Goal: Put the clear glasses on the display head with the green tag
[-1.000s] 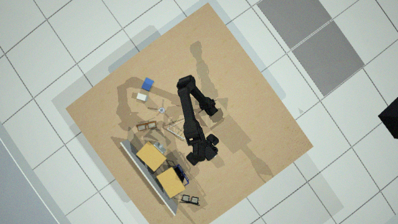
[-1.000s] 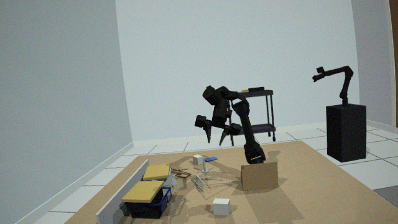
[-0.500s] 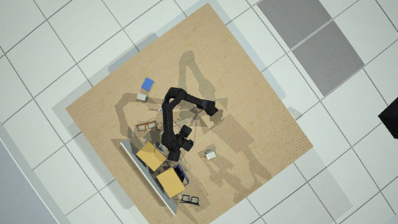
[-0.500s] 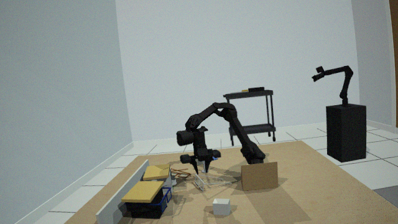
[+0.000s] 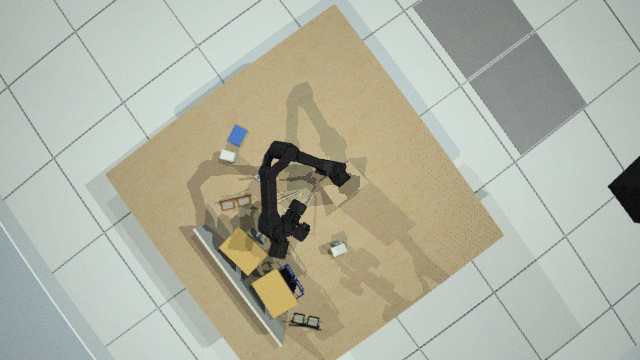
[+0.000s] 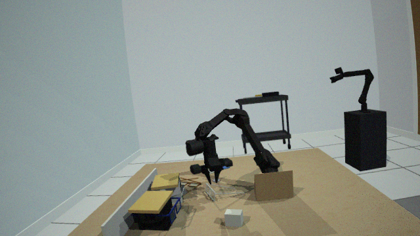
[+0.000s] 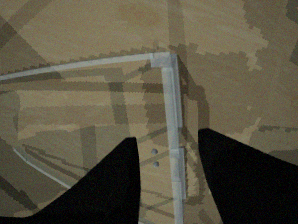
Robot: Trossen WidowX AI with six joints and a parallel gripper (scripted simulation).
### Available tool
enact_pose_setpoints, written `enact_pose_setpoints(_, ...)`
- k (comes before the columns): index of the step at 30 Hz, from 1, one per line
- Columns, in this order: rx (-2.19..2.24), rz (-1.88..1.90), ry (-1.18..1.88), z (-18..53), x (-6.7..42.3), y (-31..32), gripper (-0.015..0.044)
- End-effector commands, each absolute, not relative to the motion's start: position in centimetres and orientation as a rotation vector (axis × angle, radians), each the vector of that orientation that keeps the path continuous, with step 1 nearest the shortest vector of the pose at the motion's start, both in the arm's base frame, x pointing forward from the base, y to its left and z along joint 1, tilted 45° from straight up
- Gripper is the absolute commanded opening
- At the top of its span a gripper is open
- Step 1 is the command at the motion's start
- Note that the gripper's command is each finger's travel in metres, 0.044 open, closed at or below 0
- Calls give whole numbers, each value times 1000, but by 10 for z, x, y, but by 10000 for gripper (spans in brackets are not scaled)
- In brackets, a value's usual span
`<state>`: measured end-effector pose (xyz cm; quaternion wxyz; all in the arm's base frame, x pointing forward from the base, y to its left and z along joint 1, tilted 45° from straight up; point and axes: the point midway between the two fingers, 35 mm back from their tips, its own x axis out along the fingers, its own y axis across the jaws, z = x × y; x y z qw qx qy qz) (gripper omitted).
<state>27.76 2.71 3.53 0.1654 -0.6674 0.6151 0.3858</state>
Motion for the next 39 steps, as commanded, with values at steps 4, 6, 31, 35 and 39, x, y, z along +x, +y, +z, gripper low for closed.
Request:
enact_pose_setpoints(4, -1908, 1102, 1753, 33, 279, 24, 120)
enact_pose_setpoints(6, -1908, 1102, 1753, 30, 279, 22, 120)
enact_pose_setpoints(31, -1909, 1101, 1753, 2, 284, -6, 120)
enact_pose_setpoints(35, -1909, 1100, 1754, -3, 284, -11, 120)
enact_pose_setpoints(39, -1909, 1099, 1755, -7, 284, -15, 120)
